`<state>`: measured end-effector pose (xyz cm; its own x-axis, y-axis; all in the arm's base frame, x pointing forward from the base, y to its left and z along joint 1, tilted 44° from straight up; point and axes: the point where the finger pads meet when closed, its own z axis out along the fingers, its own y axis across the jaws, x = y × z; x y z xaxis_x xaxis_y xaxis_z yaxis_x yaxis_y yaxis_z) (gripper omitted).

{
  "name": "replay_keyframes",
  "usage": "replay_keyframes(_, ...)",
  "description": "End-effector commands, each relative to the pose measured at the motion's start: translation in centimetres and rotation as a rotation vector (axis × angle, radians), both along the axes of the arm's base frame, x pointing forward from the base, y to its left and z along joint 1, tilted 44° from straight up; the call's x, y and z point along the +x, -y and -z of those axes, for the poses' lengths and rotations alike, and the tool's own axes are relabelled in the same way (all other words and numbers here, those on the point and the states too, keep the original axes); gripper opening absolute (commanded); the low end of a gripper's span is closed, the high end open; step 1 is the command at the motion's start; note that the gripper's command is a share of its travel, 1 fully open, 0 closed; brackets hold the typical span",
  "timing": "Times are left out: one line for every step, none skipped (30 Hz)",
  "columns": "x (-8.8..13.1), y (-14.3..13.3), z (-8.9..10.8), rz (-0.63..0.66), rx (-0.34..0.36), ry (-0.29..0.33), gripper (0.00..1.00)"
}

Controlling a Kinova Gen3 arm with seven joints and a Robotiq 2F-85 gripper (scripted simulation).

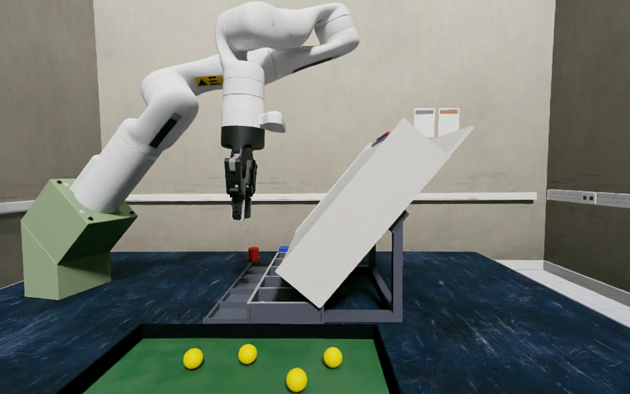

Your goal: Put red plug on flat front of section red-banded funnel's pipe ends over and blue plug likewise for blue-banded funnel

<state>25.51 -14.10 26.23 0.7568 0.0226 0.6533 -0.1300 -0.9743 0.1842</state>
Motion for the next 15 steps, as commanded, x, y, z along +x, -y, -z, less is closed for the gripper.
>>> replay_keyframes(-0.5,6.9,0.9,0.000,-0.001,0.000,0.50)
replay_keyframes(-0.5,7.1,0.9,0.000,-0.001,0.000,0.50)
replay_keyframes(-0.6,7.5,0.9,0.000,-0.001,0.000,0.50)
replay_keyframes(-0.6,8.1,0.9,0.000,-0.001,0.000,0.50)
replay_keyframes(-0.8,8.8,1.0,0.000,-0.001,0.000,0.50)
replay_keyframes(-0.9,9.7,1.0,0.000,-0.001,0.000,0.50)
replay_keyframes(-1.0,10.7,1.1,0.000,-0.001,0.000,0.50)
replay_keyframes(-1.1,11.6,1.2,0.000,-0.001,0.000,0.50)
replay_keyframes(-1.1,12.5,1.4,0.000,-0.001,0.000,0.50)
replay_keyframes(-1.1,13.4,1.6,0.000,-0.001,0.000,0.50)
replay_keyframes(-1.0,14.2,1.8,0.000,-0.001,0.000,0.50)
replay_keyframes(-1.0,14.7,2.0,0.000,-0.001,0.000,0.50)
replay_keyframes(-1.0,14.7,2.0,0.000,-0.001,0.000,0.50)
replay_keyframes(-1.0,14.7,2.0,0.000,-0.001,0.000,0.50)
replay_keyframes(-1.0,14.7,2.0,0.000,-0.001,0.000,0.50)
